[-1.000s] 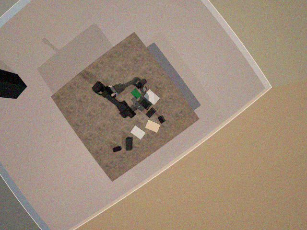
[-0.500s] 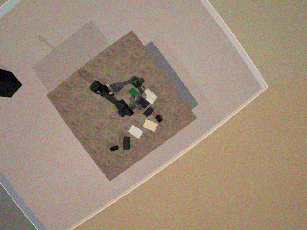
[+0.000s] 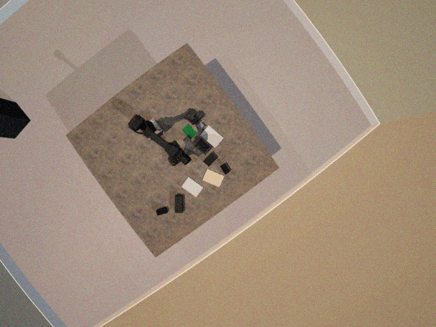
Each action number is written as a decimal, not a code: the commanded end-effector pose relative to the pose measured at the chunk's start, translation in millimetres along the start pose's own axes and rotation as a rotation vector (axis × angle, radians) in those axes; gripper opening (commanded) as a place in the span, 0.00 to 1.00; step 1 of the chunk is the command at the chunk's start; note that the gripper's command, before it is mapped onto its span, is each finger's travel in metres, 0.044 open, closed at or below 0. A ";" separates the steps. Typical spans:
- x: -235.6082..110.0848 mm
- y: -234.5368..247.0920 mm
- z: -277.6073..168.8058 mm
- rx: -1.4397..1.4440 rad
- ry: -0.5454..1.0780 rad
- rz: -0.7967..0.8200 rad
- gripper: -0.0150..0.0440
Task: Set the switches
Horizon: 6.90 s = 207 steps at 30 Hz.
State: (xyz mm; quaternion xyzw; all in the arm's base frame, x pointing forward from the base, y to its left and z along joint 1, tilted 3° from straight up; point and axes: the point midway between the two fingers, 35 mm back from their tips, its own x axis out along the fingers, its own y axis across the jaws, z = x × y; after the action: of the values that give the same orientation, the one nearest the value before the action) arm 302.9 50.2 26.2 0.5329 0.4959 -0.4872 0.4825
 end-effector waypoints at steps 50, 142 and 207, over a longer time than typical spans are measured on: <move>44.3 -4.5 -8.5 0.016 -0.012 -0.023 0.83; -43.6 1.1 47.3 0.015 -0.003 -0.003 0.34; -37.5 -47.5 48.8 0.069 -0.015 -0.029 0.57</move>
State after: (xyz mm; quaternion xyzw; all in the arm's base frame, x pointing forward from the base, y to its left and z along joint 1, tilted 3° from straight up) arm 255.6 1.5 59.5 0.5427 0.4787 -0.5125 0.4622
